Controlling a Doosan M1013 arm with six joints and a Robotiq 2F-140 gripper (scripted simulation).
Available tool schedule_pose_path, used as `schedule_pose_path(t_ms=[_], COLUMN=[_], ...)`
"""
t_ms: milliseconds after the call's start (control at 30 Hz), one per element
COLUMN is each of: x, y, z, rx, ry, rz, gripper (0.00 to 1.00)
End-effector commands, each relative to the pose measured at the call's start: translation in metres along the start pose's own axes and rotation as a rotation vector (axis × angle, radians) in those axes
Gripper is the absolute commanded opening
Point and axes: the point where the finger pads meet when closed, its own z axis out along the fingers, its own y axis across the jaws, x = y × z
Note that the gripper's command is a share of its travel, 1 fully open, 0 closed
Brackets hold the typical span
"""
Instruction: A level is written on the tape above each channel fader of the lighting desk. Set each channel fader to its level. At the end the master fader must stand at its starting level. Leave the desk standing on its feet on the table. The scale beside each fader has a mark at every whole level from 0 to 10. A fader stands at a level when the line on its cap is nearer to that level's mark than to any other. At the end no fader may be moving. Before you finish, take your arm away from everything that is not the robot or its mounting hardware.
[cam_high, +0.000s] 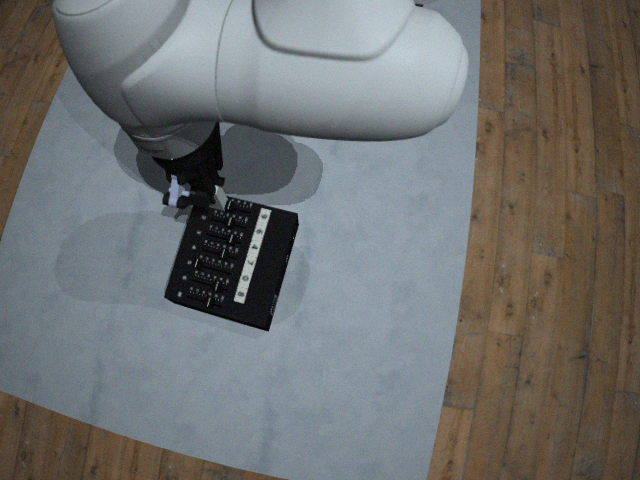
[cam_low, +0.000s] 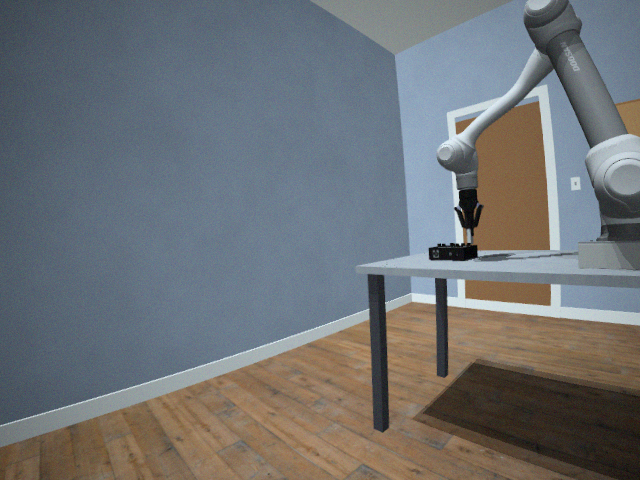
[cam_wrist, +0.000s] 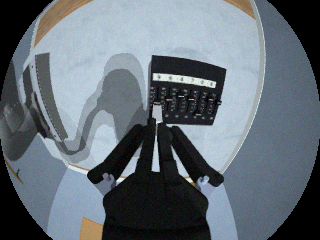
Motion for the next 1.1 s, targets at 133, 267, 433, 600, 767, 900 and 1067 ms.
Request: schedule_pose_path(t_ms=[133,267,433,600,767,900,1067], x=[0.003,0.006,0.009,0.011,0.013,0.015,0.017], y=[0.0,0.0,0.0,0.0,0.0,0.0,0.0], z=[0.0,0.0,0.0,0.0,0.0,0.0,0.0], rx=[0.0,0.0,0.0,0.0,0.0,0.0,0.0], ry=[0.0,0.0,0.0,0.0,0.0,0.0,0.0], rz=[0.0,0.0,0.0,0.0,0.0,0.0,0.0], gripper=[0.0,0.0,0.0,0.0,0.0,0.0,0.0])
